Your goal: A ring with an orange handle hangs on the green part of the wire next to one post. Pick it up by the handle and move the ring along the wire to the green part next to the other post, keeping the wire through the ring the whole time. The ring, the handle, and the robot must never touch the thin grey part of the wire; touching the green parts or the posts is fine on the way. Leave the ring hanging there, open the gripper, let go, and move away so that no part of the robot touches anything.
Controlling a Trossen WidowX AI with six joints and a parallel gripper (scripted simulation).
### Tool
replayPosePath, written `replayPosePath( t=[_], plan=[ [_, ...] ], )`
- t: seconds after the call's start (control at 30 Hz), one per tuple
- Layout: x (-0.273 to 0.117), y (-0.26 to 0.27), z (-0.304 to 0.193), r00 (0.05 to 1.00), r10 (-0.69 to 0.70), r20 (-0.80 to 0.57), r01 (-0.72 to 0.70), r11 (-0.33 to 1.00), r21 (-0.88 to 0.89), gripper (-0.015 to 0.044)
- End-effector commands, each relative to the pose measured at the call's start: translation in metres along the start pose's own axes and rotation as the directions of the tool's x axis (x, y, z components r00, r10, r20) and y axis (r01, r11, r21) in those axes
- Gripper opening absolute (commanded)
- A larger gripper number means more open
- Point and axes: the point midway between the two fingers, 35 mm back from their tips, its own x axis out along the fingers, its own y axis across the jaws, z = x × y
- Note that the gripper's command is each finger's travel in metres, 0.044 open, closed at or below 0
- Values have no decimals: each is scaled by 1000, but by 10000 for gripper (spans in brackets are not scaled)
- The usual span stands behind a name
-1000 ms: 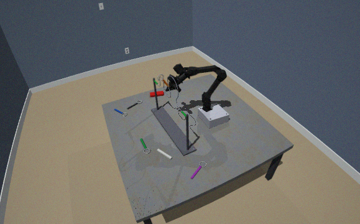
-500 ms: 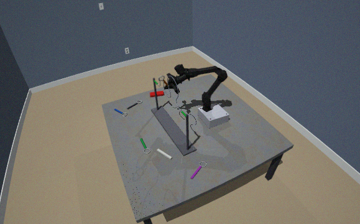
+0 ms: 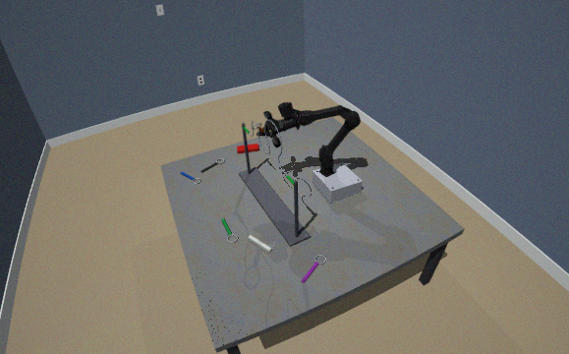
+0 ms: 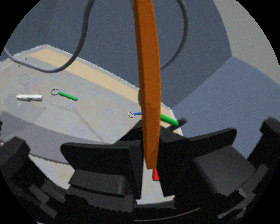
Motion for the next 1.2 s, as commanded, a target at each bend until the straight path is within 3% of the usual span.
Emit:
replayPosePath(
  t=[0.0, 0.5, 1.17],
  plan=[
    [-2, -9, 2, 998, -57, 16, 58, 994, -87, -150],
    [-2, -33, 8, 970, -221, 98, 242, 893, -381, -150],
    [-9, -58, 24, 894, -365, 259, 439, 606, -663, -150]
  ],
)
